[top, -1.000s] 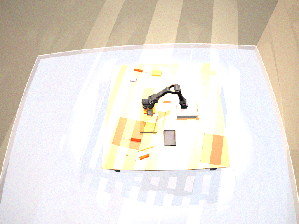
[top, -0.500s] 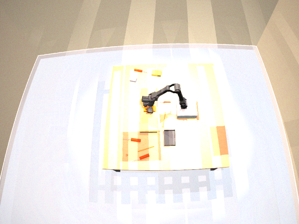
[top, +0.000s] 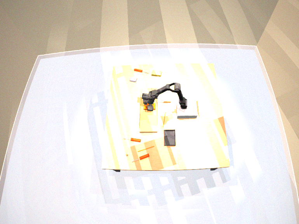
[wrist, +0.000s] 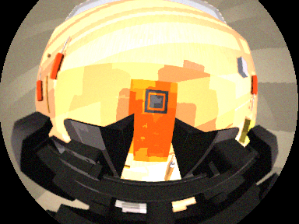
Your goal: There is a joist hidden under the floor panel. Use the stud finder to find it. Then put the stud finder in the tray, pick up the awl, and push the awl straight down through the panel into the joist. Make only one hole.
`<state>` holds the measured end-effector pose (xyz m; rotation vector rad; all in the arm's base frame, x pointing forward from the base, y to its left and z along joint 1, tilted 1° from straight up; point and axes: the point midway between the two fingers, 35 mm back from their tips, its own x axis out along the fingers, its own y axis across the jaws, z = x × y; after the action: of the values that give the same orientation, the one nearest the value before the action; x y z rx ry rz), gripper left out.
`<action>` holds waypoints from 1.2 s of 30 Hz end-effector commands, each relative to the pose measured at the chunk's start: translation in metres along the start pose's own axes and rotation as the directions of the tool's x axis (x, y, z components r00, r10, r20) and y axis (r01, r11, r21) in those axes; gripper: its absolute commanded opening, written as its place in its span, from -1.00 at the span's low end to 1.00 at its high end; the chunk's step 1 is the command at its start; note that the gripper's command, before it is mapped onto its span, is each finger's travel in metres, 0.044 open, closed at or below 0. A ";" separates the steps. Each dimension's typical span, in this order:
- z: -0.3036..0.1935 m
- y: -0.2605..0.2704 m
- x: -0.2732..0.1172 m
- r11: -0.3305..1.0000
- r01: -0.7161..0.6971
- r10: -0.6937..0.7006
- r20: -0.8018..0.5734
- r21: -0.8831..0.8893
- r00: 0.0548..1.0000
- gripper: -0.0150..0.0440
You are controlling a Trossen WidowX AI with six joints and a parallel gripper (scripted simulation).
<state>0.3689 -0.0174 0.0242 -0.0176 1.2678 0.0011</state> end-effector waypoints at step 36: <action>0.000 -0.067 0.000 1.000 0.006 -0.006 -0.002 -0.004 1.000 -0.49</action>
<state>0.3697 -0.0785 0.0256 -0.0227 1.2669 -0.0031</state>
